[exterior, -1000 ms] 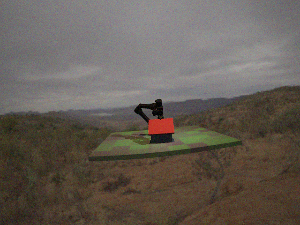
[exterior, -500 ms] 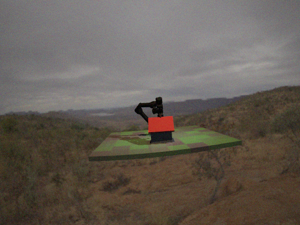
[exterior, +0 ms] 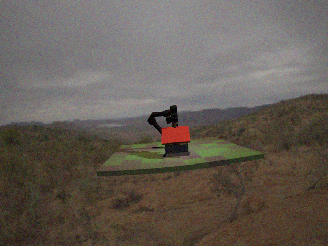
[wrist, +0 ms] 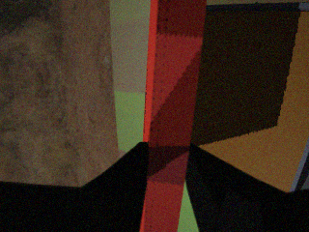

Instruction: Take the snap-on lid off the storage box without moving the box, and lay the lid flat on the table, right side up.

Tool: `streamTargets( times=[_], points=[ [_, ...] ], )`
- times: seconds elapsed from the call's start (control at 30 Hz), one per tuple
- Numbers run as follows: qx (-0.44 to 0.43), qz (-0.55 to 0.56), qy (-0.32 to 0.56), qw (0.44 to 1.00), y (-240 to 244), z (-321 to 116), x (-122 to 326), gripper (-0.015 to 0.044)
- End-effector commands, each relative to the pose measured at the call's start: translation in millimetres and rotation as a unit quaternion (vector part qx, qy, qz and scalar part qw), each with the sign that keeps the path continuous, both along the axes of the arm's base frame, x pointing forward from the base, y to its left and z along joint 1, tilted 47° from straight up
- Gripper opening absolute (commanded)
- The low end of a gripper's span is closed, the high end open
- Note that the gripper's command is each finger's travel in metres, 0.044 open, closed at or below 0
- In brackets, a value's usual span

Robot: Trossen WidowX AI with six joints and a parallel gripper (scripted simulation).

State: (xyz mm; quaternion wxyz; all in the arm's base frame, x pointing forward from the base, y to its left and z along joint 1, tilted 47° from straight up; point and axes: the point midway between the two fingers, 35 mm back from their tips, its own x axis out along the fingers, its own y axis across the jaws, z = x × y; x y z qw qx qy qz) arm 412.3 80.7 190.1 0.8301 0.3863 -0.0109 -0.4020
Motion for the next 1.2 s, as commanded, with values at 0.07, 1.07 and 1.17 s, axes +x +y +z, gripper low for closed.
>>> streamTargets(
  times=[0.07,1.07,1.17],
  points=[
    [0.001,0.001,-0.003,1.000,-8,8,-6,0.0000],
    [0.000,0.001,-0.002,1.000,-43,47,-33,0.0000],
    [0.000,0.001,-0.001,1.000,-47,51,-36,0.0000]
  ],
)
